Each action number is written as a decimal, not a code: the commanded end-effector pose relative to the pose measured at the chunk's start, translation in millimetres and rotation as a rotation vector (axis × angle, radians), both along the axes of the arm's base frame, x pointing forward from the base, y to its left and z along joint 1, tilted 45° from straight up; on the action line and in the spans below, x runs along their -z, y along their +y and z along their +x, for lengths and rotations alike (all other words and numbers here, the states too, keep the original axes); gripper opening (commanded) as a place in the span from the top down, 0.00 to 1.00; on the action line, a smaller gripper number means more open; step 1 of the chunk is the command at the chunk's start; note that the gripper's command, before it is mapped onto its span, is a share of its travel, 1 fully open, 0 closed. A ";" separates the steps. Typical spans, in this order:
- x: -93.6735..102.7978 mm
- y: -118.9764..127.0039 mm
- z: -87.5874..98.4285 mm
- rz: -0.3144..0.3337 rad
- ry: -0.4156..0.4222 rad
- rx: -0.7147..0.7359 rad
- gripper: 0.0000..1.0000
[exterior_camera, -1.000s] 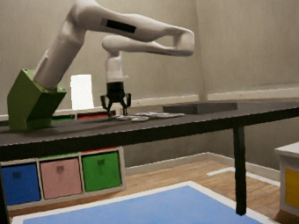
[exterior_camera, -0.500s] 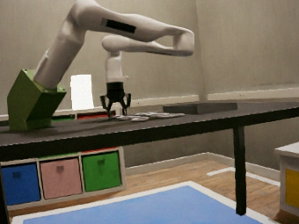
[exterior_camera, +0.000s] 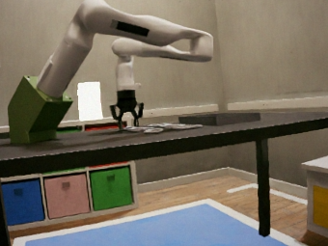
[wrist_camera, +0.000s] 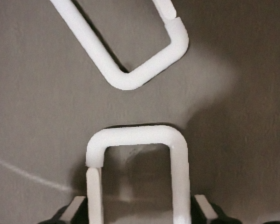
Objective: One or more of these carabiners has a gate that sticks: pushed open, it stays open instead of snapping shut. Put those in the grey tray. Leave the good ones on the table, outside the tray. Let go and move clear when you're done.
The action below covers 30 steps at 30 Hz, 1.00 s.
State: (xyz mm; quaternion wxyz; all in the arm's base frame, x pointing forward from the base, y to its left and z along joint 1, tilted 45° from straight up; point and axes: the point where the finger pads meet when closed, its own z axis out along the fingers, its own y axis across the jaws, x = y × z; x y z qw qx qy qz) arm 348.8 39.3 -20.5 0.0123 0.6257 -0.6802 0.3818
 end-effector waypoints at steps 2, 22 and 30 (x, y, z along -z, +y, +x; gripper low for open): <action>-0.3 -0.3 1.0 -0.001 -0.003 0.000 0.37; -0.3 0.9 0.1 0.002 -0.001 -0.001 0.39; -0.3 0.9 0.1 0.002 -0.001 -0.001 0.39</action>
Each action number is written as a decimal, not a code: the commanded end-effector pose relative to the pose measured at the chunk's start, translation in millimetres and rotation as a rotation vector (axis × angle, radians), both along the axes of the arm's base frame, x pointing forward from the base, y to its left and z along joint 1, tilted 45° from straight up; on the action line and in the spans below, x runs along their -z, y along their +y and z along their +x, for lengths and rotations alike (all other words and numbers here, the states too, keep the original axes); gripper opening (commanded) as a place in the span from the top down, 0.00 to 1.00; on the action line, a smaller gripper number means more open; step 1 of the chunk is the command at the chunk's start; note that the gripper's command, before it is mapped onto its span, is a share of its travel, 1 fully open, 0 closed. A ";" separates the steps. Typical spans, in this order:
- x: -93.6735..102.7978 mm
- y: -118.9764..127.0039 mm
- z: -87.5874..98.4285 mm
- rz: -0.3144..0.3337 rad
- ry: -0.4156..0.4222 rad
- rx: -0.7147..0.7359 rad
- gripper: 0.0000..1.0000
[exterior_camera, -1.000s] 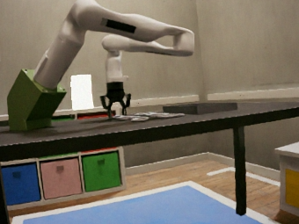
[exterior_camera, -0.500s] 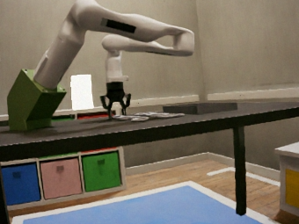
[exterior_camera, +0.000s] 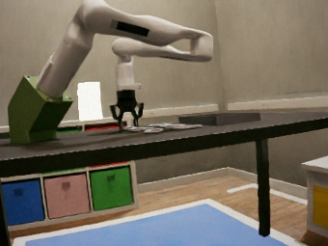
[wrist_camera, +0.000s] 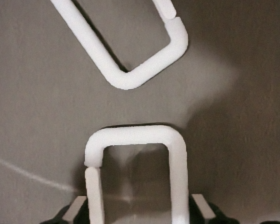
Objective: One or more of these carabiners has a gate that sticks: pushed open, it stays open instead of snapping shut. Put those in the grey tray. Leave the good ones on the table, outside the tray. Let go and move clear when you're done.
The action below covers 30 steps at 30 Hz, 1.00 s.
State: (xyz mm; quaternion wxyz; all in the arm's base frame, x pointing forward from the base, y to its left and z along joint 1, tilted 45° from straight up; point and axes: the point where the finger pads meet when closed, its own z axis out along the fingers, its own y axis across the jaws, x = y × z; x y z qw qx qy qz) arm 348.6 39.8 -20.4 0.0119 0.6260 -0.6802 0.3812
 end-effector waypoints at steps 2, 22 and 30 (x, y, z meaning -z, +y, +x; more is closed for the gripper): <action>-0.3 0.4 0.3 0.000 -0.001 -0.001 0.39; -0.3 0.5 0.3 0.001 -0.001 -0.001 0.41; -0.3 1.0 0.1 0.002 -0.001 -0.001 0.41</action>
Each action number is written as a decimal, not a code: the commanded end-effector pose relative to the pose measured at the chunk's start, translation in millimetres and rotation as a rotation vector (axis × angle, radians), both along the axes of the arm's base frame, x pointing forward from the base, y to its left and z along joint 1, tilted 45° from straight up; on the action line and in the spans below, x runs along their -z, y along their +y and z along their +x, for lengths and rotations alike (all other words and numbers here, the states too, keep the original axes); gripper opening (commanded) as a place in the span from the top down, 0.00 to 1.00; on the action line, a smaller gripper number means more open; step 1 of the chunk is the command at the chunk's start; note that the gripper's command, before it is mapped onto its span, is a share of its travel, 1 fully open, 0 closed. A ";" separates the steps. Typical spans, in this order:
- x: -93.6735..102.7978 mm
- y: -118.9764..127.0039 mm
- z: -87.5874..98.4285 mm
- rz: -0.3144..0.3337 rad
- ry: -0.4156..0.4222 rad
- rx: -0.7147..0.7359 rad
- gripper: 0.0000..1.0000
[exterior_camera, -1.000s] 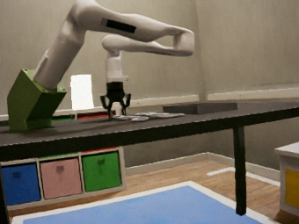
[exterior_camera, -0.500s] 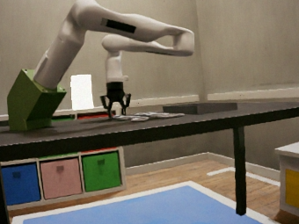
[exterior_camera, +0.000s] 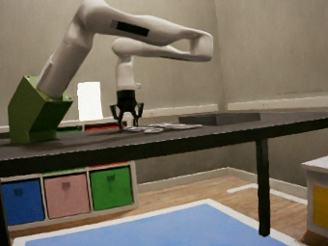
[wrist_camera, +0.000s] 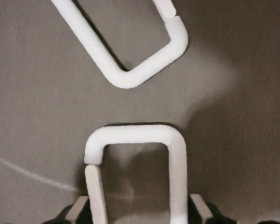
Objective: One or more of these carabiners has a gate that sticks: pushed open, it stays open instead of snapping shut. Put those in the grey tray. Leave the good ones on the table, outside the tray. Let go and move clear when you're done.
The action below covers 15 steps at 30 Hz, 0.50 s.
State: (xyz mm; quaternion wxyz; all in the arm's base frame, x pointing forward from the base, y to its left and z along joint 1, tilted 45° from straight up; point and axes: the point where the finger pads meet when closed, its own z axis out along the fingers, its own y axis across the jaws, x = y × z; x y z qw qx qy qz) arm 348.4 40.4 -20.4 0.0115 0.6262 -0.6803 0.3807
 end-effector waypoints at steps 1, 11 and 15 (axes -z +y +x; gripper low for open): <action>-0.3 0.4 0.2 0.000 -0.001 -0.001 0.41; -0.3 0.5 0.2 0.001 -0.001 -0.001 0.43; -0.3 0.5 0.2 0.001 -0.001 -0.001 0.43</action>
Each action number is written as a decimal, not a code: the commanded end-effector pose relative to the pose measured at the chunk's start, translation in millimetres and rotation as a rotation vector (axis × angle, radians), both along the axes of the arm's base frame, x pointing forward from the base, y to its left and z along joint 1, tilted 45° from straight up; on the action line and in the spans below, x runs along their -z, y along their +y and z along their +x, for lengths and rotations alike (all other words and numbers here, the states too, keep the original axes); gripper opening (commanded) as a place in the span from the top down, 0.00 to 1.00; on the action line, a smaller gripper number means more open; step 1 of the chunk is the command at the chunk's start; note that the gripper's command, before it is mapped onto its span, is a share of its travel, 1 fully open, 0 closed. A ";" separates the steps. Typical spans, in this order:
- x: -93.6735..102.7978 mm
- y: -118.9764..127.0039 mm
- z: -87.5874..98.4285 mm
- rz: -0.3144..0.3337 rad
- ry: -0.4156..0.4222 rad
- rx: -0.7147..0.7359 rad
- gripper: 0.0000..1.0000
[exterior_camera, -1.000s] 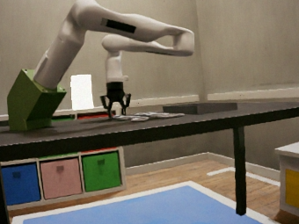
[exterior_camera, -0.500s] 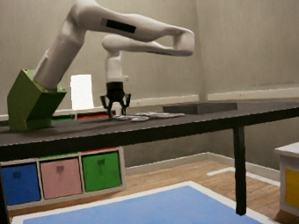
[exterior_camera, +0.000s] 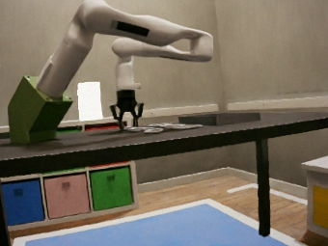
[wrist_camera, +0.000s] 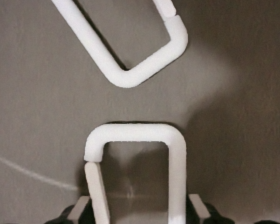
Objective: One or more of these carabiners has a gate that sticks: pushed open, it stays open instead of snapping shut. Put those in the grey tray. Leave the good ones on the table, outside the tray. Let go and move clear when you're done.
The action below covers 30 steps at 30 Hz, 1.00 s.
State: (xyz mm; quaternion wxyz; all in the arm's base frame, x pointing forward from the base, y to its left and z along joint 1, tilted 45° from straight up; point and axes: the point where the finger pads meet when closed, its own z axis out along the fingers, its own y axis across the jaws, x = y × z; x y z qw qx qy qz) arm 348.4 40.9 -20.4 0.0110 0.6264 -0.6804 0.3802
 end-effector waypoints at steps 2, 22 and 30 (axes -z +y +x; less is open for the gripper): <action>-0.3 -0.1 0.3 -0.001 -0.001 0.000 0.43; -0.2 0.4 0.2 0.001 -0.001 -0.001 0.43; -0.2 0.5 0.2 0.001 -0.001 -0.001 0.45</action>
